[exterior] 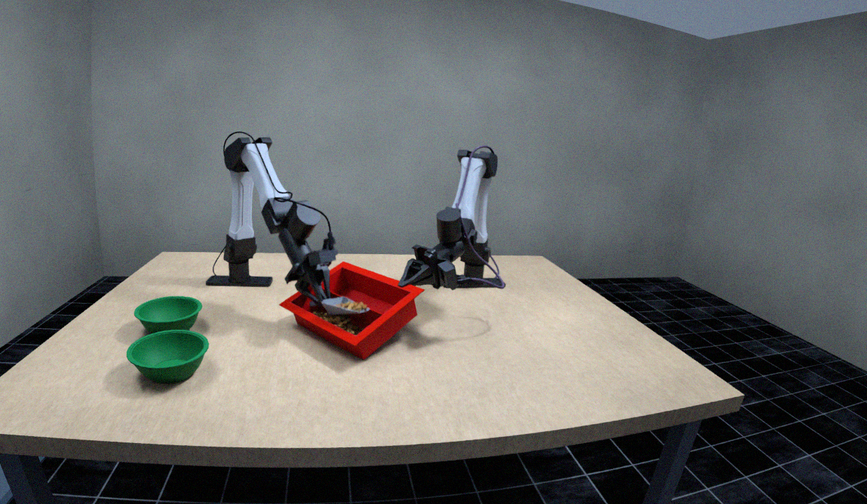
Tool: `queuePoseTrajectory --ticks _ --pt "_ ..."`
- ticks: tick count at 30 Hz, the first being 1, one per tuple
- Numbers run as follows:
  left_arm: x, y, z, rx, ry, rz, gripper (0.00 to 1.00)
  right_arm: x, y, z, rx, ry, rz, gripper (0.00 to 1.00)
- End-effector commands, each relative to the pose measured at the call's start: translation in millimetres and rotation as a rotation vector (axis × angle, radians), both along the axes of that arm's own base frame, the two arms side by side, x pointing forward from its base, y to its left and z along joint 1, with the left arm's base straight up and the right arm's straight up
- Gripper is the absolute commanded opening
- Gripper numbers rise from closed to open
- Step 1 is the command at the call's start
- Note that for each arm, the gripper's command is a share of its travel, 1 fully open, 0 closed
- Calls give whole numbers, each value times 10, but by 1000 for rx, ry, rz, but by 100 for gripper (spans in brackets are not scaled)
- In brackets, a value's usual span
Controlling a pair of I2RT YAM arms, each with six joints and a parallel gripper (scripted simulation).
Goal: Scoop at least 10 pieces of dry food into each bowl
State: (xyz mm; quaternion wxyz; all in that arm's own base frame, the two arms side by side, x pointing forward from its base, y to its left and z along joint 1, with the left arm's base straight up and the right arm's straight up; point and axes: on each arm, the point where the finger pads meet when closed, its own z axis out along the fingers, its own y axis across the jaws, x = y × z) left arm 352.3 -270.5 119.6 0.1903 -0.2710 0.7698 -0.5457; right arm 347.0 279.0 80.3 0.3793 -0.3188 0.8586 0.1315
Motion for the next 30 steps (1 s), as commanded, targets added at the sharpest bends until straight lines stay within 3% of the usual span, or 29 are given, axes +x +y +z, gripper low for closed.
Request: queuePoseTrajectory --ticks 1,9,14,26,30 --pt "60 -114 461 -62 -115 -33 0 136 96 474 95 -84 2 0" --pt "60 -114 461 -62 -115 -33 0 58 74 575 86 -48 14 0" --pt "60 -114 461 -62 -115 -33 0 98 133 737 122 -94 20 0" --pt "60 -114 461 -62 -115 -33 0 117 109 770 124 -98 11 0" --pt "60 -114 461 -62 -115 -33 0 52 -70 630 68 -40 38 0"
